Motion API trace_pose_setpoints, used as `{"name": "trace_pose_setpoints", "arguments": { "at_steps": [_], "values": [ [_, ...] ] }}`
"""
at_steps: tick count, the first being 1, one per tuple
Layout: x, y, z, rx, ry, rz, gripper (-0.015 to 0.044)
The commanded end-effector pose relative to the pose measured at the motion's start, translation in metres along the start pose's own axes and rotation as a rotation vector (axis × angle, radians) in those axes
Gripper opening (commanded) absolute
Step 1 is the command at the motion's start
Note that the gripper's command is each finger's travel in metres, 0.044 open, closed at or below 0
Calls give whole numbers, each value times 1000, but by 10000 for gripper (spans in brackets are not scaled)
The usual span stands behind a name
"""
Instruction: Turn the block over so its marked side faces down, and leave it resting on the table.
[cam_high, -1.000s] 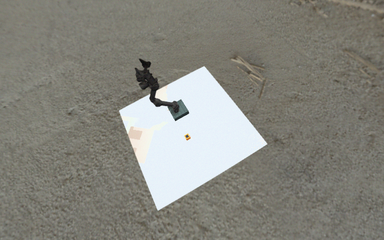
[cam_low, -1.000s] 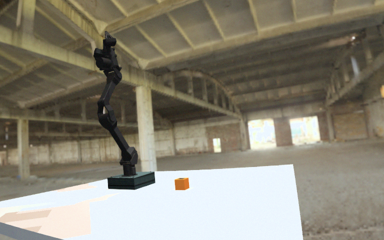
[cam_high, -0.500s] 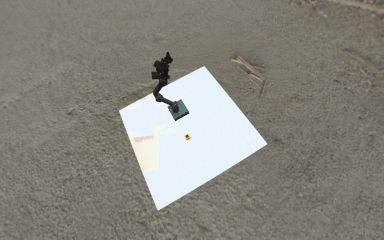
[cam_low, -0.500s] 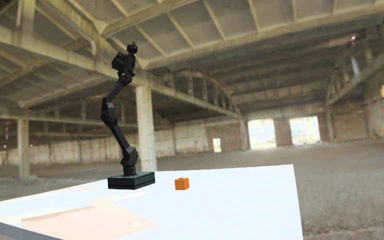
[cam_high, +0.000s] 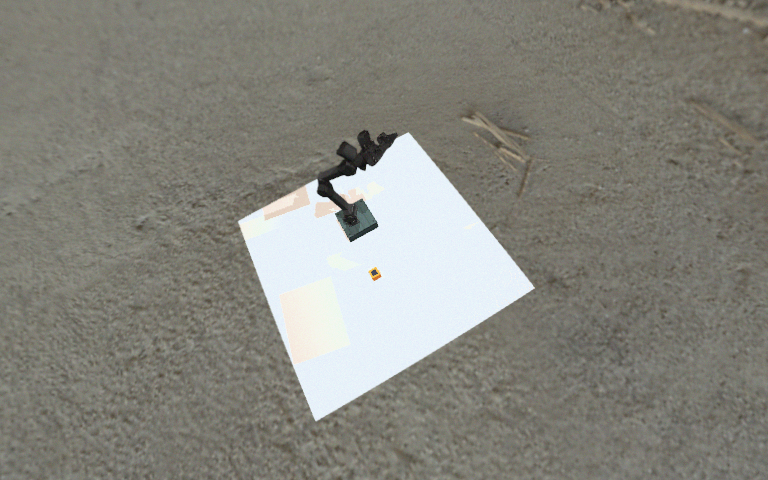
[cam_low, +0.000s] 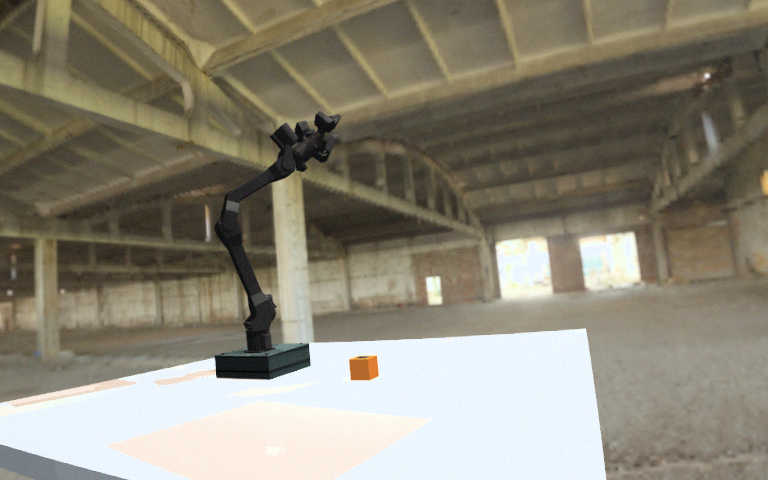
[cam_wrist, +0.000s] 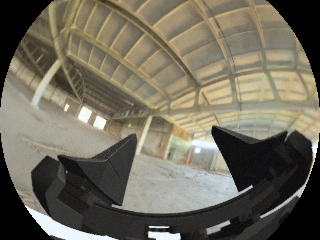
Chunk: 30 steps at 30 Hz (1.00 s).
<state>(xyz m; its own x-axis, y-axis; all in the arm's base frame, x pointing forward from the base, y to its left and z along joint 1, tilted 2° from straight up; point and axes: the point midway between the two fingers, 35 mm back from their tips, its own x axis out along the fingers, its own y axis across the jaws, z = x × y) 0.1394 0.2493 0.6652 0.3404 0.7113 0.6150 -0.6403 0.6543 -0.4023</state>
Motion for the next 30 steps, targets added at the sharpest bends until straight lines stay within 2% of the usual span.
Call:
{"name": "trace_pose_setpoints", "arguments": {
  "at_steps": [1,8,14,26,30],
  "values": [
    [8,-1,-52,-3,137,-7,440],
    [4,-17,-146,-5,396,-45,440],
    [-25,-39,-232,-9,672,-89,440],
    [-123,-83,-367,49,1161,-201,440],
    [-174,-93,-408,127,1356,-252,440]
  ]
}}
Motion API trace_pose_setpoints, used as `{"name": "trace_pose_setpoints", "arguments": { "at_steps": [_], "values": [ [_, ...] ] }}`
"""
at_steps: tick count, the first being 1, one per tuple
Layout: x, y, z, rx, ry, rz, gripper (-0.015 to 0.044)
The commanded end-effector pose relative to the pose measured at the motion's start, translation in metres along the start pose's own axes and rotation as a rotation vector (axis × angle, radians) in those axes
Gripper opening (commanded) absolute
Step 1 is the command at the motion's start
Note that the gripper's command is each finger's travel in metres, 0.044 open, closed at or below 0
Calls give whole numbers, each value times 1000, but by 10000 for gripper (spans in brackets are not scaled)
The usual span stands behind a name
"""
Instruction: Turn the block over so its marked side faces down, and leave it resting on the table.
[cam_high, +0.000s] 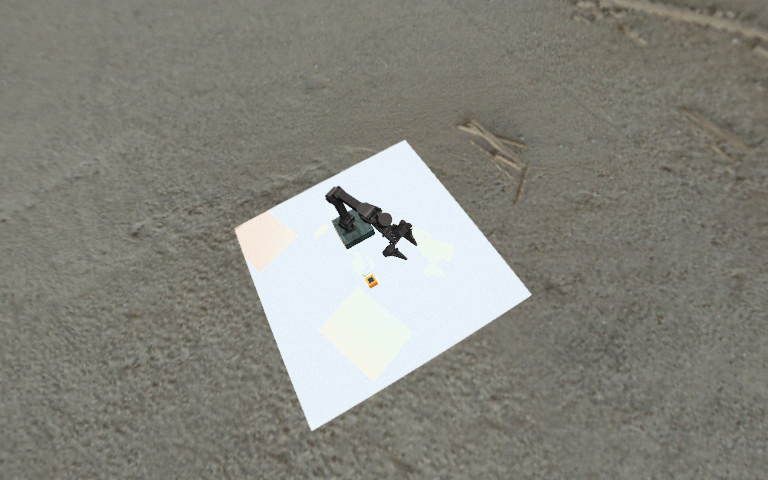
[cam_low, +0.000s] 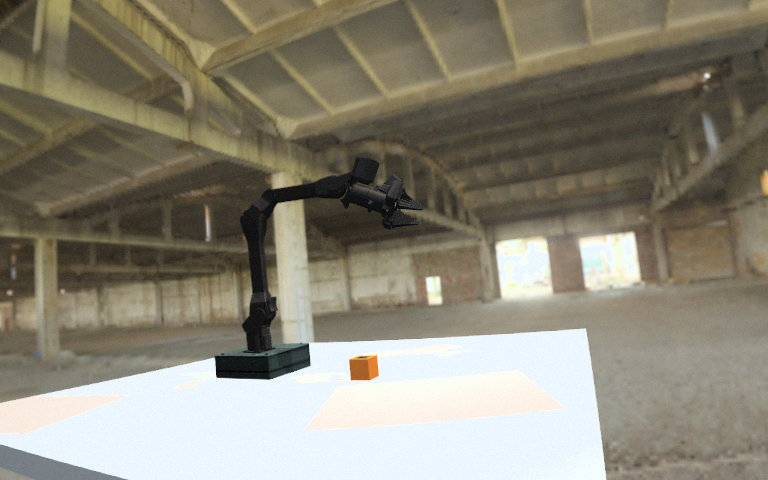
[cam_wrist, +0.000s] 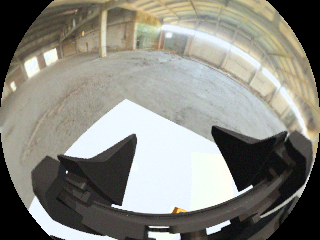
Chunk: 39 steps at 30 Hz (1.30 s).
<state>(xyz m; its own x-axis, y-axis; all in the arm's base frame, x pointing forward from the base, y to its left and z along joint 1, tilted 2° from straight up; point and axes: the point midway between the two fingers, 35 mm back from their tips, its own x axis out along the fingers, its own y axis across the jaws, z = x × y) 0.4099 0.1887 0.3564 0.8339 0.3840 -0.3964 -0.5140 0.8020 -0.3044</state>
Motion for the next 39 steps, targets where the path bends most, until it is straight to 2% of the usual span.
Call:
{"name": "trace_pose_setpoints", "arguments": {
  "at_steps": [1,9,16,19,24,28,39],
  "values": [
    [21,-15,-55,66,182,-12,440],
    [29,-45,-188,273,622,-38,440],
    [-5,-57,-296,506,1021,-53,440],
    [-22,-57,-326,589,1149,-54,440],
    [-22,-56,-331,595,1158,-54,440],
    [-9,-47,-359,595,1159,-54,440],
    [-4,-43,-372,595,1159,-54,440]
  ]
}}
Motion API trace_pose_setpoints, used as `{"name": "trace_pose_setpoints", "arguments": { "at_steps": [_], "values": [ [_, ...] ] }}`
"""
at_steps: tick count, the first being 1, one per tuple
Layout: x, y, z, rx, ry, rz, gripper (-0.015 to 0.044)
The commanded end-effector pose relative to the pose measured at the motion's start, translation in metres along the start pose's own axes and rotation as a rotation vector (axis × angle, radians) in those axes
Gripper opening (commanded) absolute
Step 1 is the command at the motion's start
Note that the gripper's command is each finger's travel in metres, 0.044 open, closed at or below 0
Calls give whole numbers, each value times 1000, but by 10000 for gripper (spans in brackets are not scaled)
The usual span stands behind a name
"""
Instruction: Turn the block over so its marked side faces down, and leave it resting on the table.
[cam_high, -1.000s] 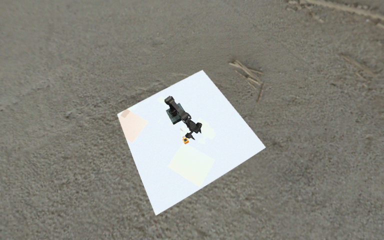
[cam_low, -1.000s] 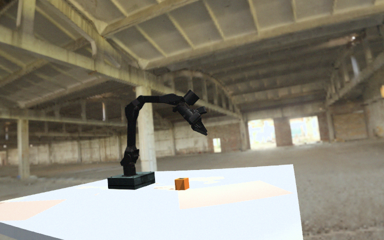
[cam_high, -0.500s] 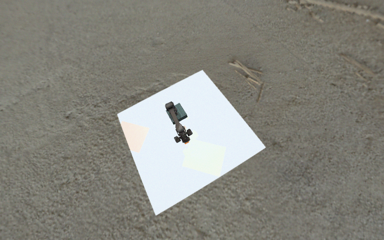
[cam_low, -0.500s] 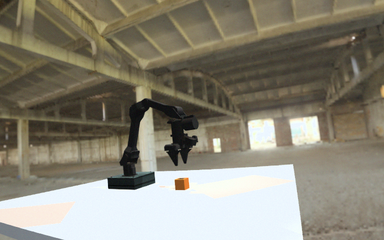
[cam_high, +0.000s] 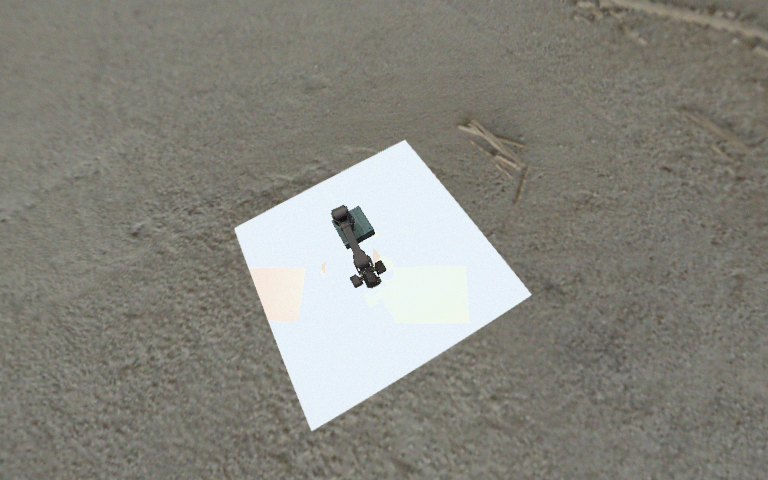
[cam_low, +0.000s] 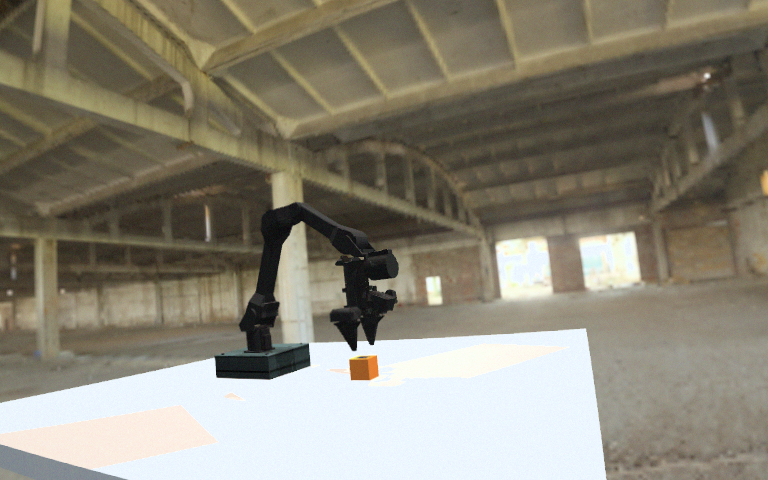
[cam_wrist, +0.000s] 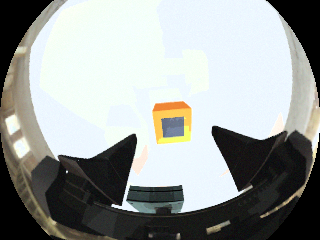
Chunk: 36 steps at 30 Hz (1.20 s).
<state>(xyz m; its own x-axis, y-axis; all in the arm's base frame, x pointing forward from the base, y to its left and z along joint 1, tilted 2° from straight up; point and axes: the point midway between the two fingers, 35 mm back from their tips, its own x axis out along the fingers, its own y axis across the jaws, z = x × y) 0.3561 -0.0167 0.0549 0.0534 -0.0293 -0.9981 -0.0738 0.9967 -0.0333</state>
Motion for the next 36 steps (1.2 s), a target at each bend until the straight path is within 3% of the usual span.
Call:
{"name": "trace_pose_setpoints", "arguments": {
  "at_steps": [1,27,36],
  "values": [
    [7,0,-3,5,14,-1,440],
    [43,0,-3,5,14,-1,440],
    [43,0,-3,5,14,-1,223]
  ]
}}
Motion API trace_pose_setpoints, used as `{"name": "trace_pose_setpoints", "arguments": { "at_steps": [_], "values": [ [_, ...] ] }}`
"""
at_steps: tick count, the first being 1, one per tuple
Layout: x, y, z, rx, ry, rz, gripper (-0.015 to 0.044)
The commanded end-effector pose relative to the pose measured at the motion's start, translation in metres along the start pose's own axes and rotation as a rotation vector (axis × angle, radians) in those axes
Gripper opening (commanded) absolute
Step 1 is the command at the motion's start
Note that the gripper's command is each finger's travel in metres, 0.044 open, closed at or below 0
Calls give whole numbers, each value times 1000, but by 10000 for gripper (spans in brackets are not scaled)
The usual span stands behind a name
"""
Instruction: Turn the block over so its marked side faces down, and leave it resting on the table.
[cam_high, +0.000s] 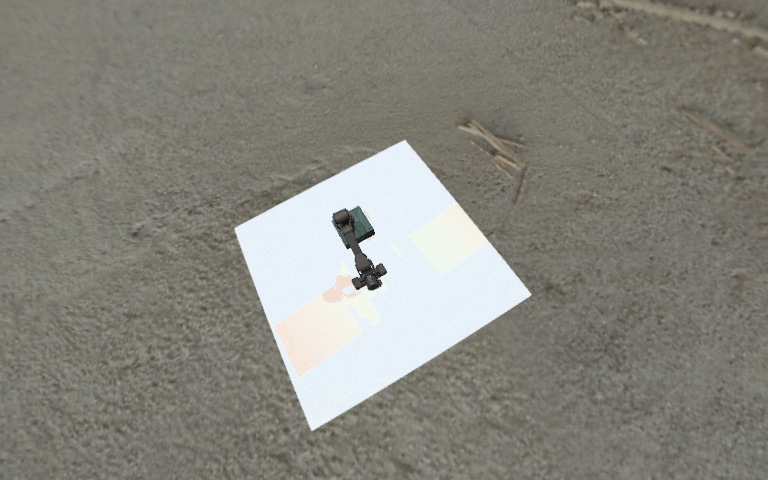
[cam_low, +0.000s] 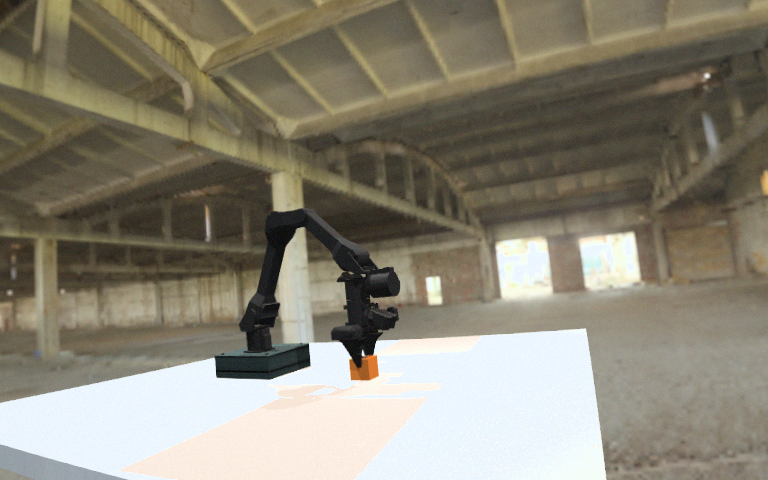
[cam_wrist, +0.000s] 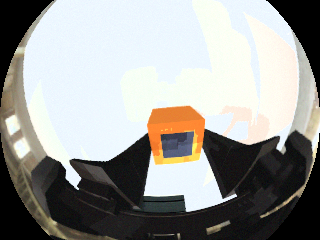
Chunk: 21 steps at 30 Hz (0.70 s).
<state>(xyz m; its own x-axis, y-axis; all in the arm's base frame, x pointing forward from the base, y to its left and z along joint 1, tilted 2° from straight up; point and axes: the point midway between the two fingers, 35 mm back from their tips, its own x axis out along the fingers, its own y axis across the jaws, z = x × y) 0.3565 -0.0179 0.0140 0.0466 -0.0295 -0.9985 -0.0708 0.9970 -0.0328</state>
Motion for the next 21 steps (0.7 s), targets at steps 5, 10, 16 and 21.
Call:
{"name": "trace_pose_setpoints", "arguments": {
  "at_steps": [5,10,16,21],
  "values": [
    [3,0,-1,2,7,-1,190],
    [3,0,-1,2,7,-1,157],
    [3,0,-1,2,7,-1,117],
    [-8,0,-1,2,7,-1,25]
  ]
}}
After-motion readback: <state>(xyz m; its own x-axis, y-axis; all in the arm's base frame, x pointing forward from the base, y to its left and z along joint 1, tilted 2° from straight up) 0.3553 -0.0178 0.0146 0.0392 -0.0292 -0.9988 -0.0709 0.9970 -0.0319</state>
